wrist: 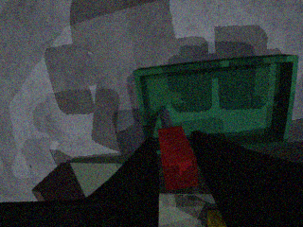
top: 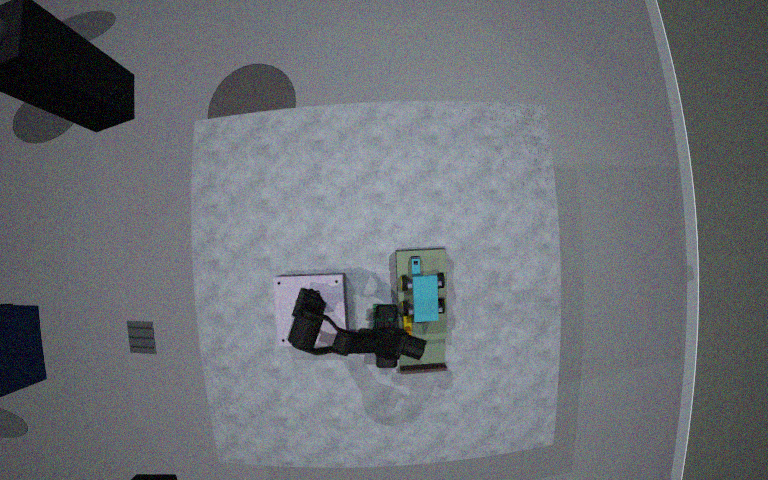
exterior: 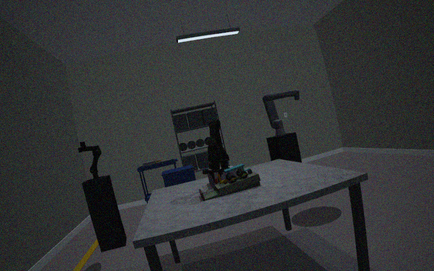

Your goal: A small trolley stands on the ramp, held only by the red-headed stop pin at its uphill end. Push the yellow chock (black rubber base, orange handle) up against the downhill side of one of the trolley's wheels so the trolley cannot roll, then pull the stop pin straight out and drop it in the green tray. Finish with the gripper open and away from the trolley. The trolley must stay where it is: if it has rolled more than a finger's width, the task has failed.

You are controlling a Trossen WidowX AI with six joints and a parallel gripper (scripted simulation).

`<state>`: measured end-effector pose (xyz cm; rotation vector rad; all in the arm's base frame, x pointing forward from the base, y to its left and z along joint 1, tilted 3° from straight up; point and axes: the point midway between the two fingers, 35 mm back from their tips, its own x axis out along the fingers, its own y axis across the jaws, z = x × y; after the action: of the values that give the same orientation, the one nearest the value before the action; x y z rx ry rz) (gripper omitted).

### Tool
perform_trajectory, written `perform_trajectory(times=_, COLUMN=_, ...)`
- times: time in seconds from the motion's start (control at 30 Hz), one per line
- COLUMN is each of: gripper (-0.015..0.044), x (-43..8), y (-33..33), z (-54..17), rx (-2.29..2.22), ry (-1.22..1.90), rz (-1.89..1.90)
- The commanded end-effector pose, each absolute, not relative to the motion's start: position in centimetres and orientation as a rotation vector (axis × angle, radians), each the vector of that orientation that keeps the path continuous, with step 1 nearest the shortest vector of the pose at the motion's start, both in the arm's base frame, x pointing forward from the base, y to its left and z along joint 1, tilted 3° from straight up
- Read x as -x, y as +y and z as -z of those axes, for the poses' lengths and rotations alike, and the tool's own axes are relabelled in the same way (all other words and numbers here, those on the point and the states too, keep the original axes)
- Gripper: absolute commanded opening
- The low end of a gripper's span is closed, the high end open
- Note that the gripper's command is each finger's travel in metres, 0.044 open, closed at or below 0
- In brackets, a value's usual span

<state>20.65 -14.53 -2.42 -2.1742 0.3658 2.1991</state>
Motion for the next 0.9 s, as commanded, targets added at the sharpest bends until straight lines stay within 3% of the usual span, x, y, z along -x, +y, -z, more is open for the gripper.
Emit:
perform_trajectory(times=0.0, gripper=0.0190, x=-20.6, y=-14.3, z=2.6, rx=2.166, ry=0.364, rz=-2.210)
perform_trajectory(times=0.87, gripper=0.0190, x=-21.2, y=-12.9, z=2.9, rx=2.166, ry=0.362, rz=-2.209)
